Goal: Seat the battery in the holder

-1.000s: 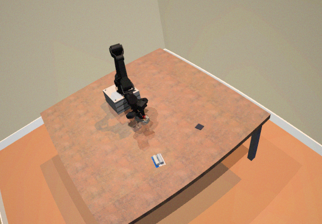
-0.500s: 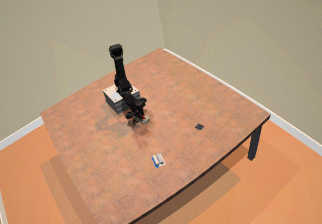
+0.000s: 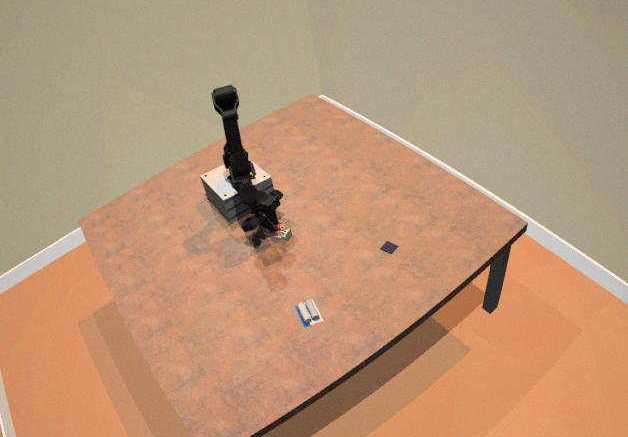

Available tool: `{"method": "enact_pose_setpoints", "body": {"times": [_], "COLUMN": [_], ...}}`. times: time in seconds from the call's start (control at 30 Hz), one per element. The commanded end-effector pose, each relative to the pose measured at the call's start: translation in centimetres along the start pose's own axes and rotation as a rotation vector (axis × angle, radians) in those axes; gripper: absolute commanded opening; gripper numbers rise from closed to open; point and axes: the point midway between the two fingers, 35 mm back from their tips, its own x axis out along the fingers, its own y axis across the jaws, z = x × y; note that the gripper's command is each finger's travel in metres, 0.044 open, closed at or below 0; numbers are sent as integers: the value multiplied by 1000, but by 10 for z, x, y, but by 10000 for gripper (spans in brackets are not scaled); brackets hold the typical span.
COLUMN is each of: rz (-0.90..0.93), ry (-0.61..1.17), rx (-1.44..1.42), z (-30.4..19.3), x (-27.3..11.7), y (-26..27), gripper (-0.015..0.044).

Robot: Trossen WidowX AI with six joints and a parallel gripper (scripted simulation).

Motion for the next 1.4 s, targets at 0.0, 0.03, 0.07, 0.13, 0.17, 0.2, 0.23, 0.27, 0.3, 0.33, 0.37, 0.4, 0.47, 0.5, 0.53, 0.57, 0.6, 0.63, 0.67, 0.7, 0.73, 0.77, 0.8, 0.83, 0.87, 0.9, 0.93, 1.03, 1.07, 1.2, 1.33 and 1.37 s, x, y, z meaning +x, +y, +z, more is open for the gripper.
{"method": "enact_pose_setpoints", "body": {"times": [0.0, 0.03, 0.07, 0.13, 0.17, 0.2, 0.23, 0.27, 0.3, 0.33, 0.37, 0.4, 0.47, 0.5, 0.53, 0.57, 0.6, 0.63, 0.67, 0.7, 0.73, 0.77, 0.8, 0.83, 0.87, 0.9, 0.93, 1.03, 1.07, 1.2, 1.33, 1.37], "rz": [0, -1, -1, -2, -2, -2, -1, -1, 0, 1, 2, 2, 4, 5, 6, 6, 7, 8, 9, 9, 10, 11, 12, 13, 14, 15, 15, 17, 18, 21, 23, 23], "ry": [10, 11, 12, 12, 13, 14, 17, 20, 26, 33, 39, 46, 59, 66, 72, 79, 86, 93, 99, 105, 112, 118, 124, 131, 137, 142, 148, 167, 175, 203, 232, 239], "rx": [2, 2, 2, 2, 2, 3, 4, 3, 3, 2, 1, 0, 0, 1, 1, 2, 2, 3, 4, 6, 7, 8, 8, 9, 10, 11, 11, 13, 14, 16, 17, 17], "z": [-7, -8, -8, -9, -9, -9, -9, -9, -8, -8, -8, -8, -7, -7, -7, -7, -6, -6, -6, -6, -6, -5, -5, -5, -4, -4, -3, -2, -2, -2, -2, -2], "x": [-2, -2, -3, -3, -3, -3, -2, -2, -2, -1, -1, 0, 1, 1, 2, 2, 2, 3, 3, 4, 4, 5, 5, 5, 6, 6, 7, 8, 8, 10, 11, 11], "y": [1, 1, 1, 1, 1, 1, 1, 1, 1, 1, 1, 1, 0, 0, 0, 0, 0, 0, 0, -1, -1, -1, -1, 0, 0, 0, 0, 0, 0, -1, 0, 0], "gripper": [66, 66, 66, 66, 66, 66, 66, 66, 66, 66, 66, 66, 66, 66, 66, 66, 66, 66, 66, 66, 66, 66, 66, 66, 66, 66, 66, 66, 66, 66, 66, 66]}}
